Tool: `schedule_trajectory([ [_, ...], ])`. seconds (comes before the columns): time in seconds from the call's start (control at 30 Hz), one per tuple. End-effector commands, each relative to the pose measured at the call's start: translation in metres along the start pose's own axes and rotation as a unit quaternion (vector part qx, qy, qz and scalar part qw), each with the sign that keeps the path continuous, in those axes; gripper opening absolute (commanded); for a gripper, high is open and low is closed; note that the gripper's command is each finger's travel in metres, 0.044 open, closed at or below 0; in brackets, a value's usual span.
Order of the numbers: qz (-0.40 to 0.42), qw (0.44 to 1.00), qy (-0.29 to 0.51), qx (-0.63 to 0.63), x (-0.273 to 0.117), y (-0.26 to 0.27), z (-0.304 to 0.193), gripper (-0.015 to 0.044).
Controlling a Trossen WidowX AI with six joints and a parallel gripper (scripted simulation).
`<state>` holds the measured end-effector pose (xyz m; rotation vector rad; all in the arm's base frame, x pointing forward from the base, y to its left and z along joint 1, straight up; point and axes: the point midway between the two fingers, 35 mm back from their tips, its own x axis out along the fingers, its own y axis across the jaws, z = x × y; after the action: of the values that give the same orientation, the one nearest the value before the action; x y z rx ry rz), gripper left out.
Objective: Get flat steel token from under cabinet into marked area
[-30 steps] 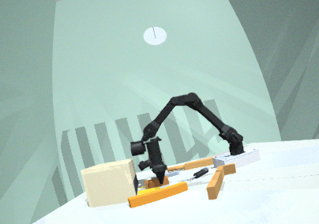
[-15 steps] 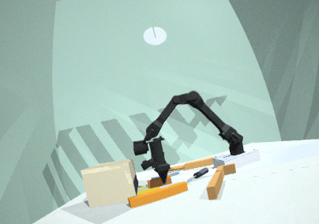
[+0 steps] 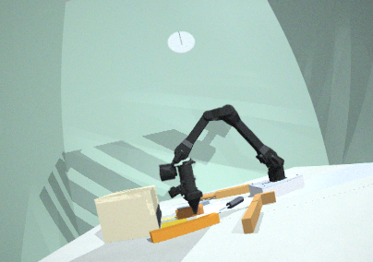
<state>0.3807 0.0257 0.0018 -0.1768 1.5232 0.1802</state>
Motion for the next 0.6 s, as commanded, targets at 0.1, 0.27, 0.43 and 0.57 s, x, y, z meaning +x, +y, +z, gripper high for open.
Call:
schedule_trajectory([
  [0.1,0.000,1.000,0.002,-0.002,0.001,0.000,-0.008,0.0000],
  [0.27,0.000,1.000,0.002,-0.002,0.001,0.000,-0.013,0.0000],
  [0.43,0.000,1.000,0.003,-0.002,0.001,0.000,-0.017,0.0000],
  [0.57,0.000,1.000,0.003,-0.002,0.001,0.000,-0.021,0.0000],
])
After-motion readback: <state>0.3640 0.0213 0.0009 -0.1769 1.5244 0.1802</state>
